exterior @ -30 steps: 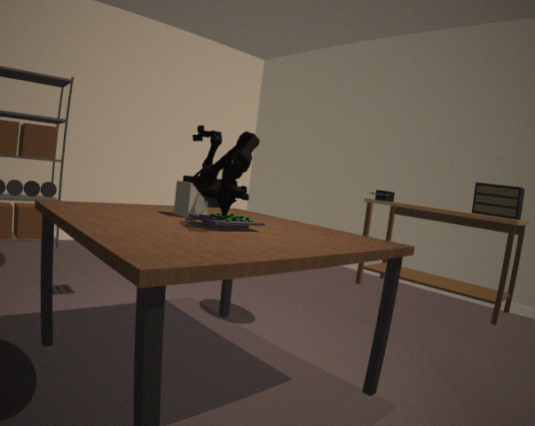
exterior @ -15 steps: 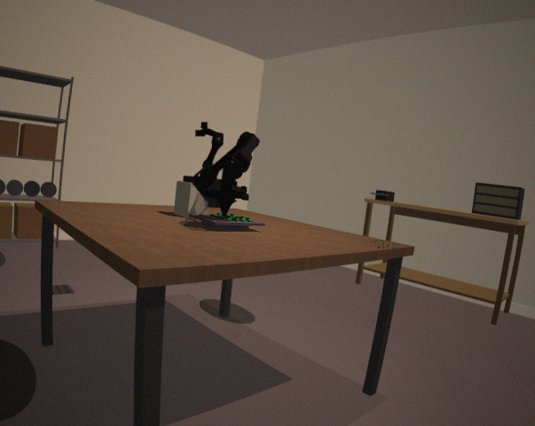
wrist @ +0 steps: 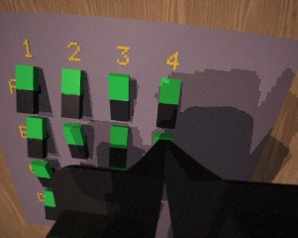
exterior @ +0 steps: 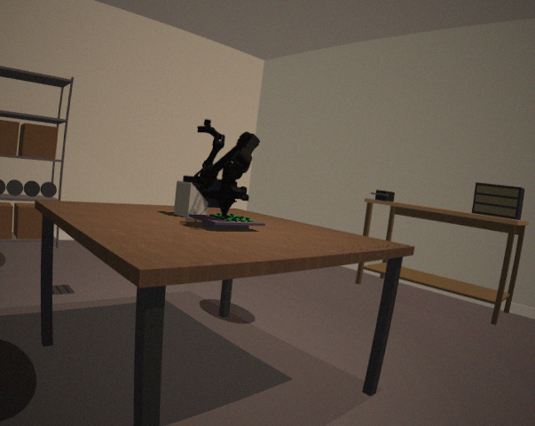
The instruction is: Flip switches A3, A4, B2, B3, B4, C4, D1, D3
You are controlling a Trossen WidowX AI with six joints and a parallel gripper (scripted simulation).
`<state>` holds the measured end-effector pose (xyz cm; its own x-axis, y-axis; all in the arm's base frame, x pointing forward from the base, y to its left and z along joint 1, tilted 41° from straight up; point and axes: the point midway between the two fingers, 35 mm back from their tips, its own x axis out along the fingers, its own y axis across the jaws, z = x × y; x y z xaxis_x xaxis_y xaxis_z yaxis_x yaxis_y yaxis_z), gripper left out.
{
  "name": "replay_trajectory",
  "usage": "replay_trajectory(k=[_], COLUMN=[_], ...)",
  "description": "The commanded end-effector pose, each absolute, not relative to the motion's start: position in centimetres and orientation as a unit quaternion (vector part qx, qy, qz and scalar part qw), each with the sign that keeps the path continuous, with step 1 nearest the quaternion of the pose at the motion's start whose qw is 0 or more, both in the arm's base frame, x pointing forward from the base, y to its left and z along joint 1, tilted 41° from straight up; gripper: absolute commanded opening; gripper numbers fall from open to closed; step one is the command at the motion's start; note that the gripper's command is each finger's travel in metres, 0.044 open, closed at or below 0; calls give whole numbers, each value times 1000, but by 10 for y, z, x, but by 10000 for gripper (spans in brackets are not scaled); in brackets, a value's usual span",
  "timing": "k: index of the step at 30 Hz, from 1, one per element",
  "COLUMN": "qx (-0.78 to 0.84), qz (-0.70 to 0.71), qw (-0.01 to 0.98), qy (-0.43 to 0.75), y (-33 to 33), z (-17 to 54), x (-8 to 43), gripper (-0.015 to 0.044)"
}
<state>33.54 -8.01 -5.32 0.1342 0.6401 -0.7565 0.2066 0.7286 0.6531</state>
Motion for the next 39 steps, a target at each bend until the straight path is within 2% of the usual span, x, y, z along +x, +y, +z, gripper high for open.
replay_trajectory(k=[1,27,32,39], qx=[335,335,336,336], qz=[160,160,155,154], qw=[675,675,683,683], qy=[638,638,630,629], y=[-79,-77,-117,-115], z=[-54,-56,-10,-7], x=[336,336,326,311], gripper=[0,0,0,0])
